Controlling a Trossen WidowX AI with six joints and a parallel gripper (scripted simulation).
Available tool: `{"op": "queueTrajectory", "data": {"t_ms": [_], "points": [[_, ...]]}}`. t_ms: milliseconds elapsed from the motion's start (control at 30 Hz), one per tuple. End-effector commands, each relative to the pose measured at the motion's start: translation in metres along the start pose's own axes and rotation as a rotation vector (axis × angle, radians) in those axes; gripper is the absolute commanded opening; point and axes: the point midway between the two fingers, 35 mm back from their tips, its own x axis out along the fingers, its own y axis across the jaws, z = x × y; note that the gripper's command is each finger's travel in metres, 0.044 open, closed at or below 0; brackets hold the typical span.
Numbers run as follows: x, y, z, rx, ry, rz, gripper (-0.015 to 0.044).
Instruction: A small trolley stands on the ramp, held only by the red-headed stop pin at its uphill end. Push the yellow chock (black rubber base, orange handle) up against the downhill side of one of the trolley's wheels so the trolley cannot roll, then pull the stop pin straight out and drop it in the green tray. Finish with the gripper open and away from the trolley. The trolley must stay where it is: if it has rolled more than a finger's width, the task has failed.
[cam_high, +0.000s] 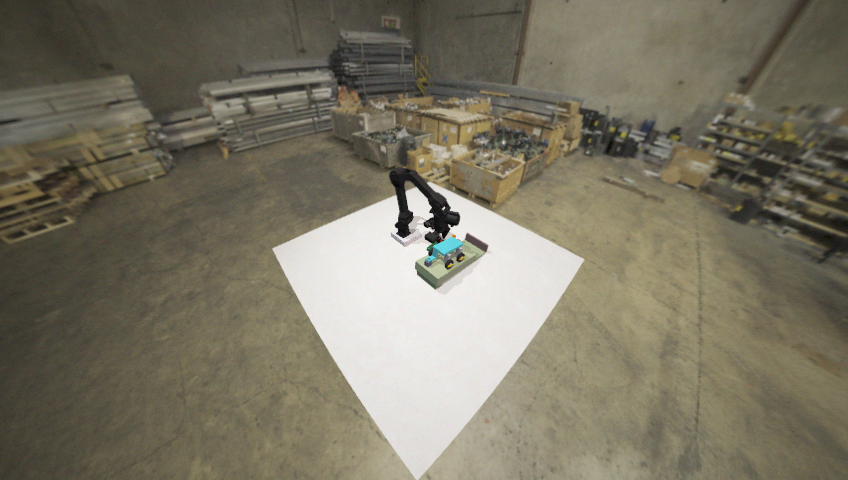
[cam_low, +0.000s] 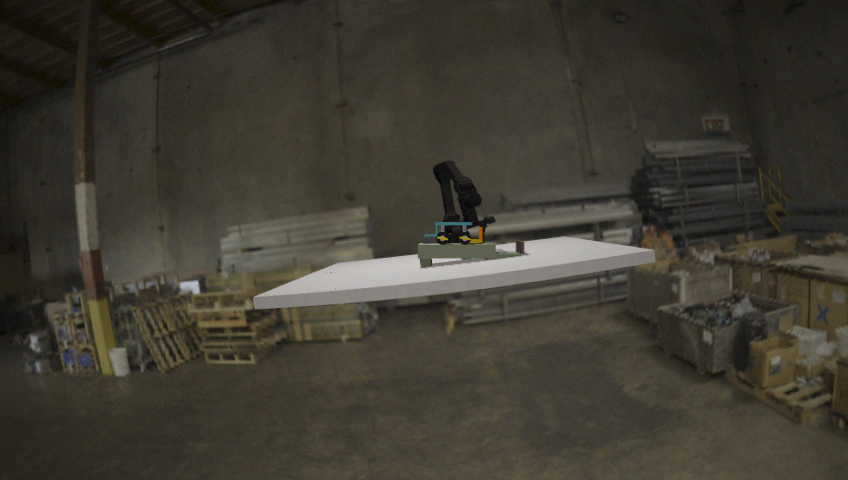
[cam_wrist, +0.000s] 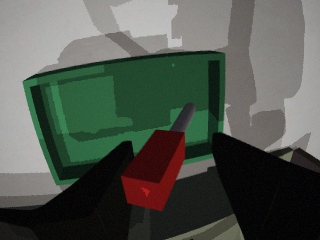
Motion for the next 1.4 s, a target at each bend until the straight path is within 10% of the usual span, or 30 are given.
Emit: {"op": "queueTrajectory", "data": {"t_ms": [0,1367], "points": [[0.001,0.002,0.001,-0.005,-0.001,-0.005,0.019],[0.011,0.026,0.0,-0.005,-0.001,-0.002,0.019]]}}
